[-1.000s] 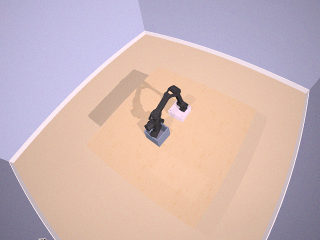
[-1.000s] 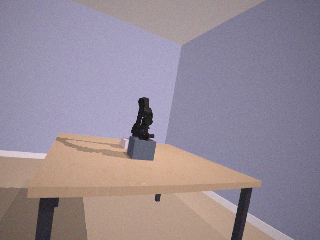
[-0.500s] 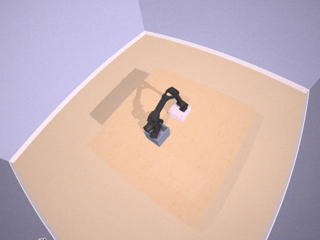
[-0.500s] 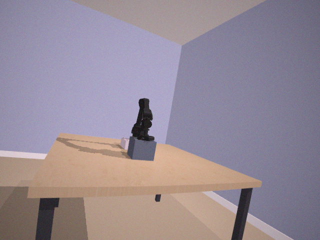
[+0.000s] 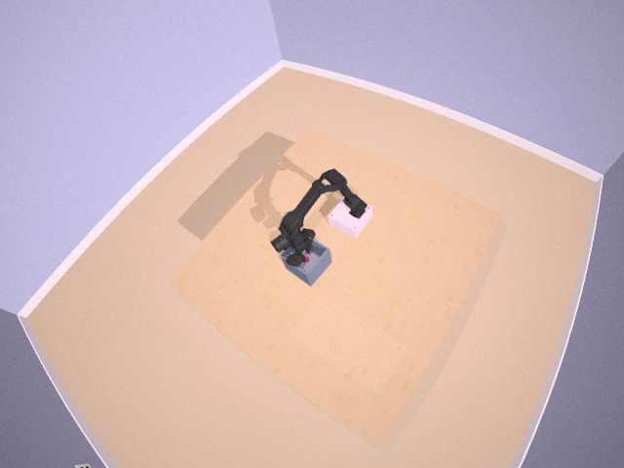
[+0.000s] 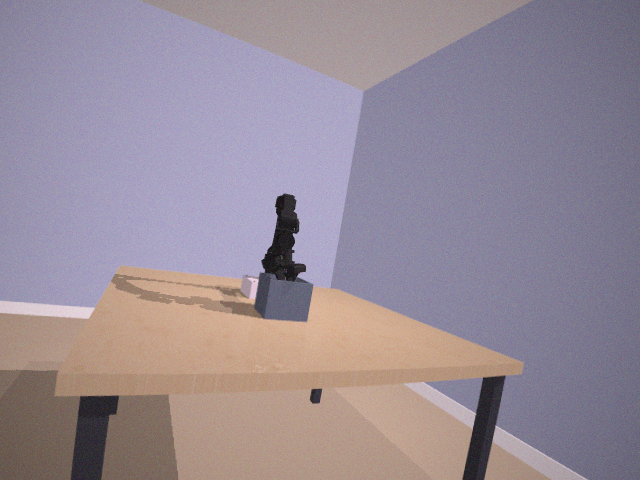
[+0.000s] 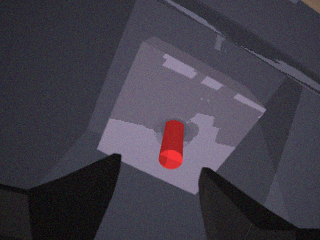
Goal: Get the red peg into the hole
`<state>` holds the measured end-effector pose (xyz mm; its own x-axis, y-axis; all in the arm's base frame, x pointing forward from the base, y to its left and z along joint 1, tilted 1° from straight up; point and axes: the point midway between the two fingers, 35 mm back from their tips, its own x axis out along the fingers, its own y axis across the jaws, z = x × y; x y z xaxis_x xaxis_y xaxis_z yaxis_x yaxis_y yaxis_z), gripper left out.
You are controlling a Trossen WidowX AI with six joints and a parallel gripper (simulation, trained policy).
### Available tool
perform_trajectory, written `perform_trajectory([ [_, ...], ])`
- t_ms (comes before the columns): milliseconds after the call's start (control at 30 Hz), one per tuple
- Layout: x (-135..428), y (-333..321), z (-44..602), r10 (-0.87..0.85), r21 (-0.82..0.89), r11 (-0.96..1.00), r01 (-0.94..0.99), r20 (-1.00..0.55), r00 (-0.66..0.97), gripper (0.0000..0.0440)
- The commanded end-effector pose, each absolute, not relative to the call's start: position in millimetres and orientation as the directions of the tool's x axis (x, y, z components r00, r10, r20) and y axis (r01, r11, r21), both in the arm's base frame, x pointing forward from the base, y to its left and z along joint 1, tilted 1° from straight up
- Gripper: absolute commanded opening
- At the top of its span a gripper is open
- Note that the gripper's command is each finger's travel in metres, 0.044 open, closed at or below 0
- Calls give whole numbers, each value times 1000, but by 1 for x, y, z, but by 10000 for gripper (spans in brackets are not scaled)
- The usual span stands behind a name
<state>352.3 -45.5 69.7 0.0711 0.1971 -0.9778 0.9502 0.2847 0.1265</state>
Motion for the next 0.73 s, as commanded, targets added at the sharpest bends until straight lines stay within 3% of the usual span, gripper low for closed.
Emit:
perform_trajectory([
  [0, 355, -48, 75, 233, 139, 275, 951, -970, 74, 236],
  [433, 366, -58, 101, 298, 207, 229, 951, -945, 135, 268],
  [700, 378, -68, 112, 316, 270, 230, 935, -930, 191, 160],
])
